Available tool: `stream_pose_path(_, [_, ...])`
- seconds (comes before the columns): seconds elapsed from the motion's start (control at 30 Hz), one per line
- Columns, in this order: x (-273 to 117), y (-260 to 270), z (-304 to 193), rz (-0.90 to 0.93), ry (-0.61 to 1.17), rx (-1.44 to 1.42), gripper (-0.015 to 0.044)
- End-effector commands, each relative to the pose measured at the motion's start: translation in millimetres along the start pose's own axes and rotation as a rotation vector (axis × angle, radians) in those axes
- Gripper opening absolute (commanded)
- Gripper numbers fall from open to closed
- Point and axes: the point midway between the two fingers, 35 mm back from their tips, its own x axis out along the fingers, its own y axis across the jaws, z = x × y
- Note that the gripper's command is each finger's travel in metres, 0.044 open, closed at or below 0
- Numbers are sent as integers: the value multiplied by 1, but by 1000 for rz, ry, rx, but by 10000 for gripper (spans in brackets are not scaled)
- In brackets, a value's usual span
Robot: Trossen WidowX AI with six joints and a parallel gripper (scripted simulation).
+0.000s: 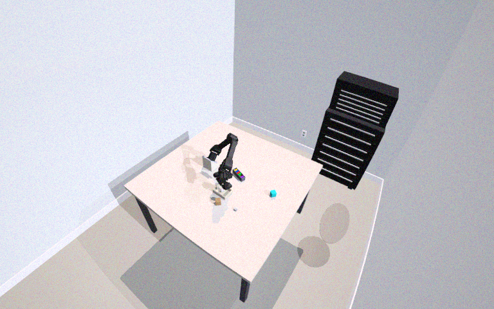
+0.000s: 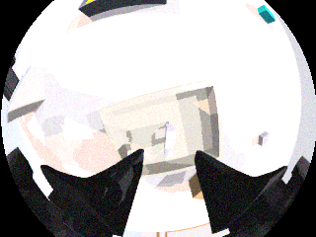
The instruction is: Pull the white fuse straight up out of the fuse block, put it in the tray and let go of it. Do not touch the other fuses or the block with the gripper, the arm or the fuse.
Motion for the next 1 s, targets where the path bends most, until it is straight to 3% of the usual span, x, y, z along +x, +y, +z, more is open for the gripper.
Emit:
stream_pose_path(0.0, [0,0,0,-1,0,0,315])
stream_pose_path(0.17, [-37,1,0,2,-3,6,330])
stream_pose_path(0.97, [-36,2,0,2,-6,10,330])
